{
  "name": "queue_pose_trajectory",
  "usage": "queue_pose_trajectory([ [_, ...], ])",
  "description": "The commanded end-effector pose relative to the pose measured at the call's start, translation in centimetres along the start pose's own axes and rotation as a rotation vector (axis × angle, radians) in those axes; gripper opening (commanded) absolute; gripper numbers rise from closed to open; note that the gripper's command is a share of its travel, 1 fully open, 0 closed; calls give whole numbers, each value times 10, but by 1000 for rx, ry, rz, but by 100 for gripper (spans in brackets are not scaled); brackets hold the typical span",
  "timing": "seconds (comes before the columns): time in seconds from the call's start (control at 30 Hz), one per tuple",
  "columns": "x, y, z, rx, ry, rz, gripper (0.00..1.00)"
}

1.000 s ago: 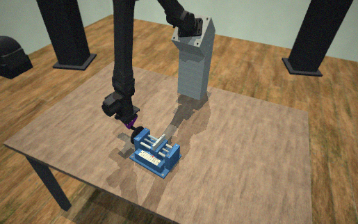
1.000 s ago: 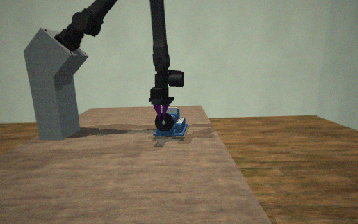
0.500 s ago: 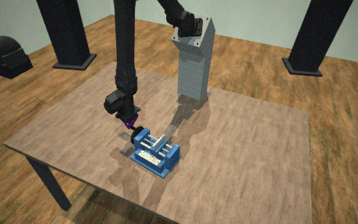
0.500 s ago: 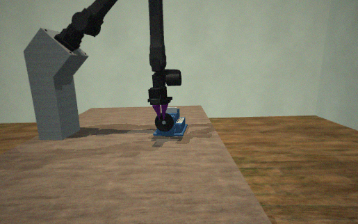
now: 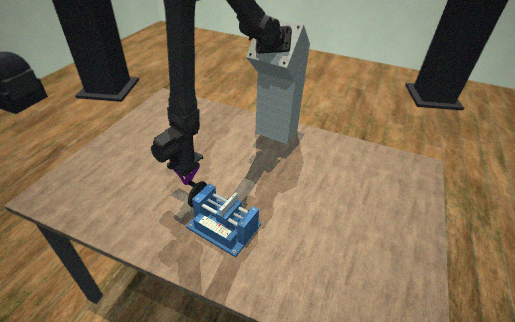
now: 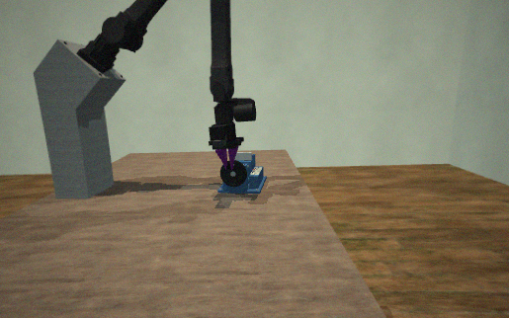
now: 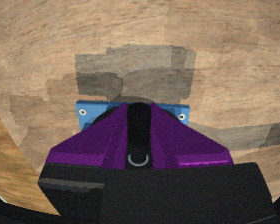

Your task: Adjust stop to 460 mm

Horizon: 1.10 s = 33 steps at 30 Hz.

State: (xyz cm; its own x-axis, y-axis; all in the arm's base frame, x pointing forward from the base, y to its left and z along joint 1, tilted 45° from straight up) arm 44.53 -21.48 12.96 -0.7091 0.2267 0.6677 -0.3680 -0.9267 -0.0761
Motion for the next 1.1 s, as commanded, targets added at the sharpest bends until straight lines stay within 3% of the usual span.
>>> queue_pose_trajectory([
  [0.0, -1, 6, -38, -15, -73, -6, 6],
  [0.13, -1, 6, -41, -16, -86, -5, 6],
  [0.5, -5, 6, -48, -12, -66, -5, 6],
  [0.73, -8, 6, -58, -13, -90, -4, 6],
  [1.07, -17, 1, -59, -7, -72, 1, 6],
])
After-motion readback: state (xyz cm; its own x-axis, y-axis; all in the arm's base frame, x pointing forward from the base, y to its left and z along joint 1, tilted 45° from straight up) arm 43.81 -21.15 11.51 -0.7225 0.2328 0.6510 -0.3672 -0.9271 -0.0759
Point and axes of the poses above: the point where the finger pads meet when closed, its own x axis back along the fingers, its own z axis across the jaws, y = z × x, the point moved 9 cm from there along x, back along the fingers, and after that the axes turned 3 degrees about -x, right-handed, at the moved point
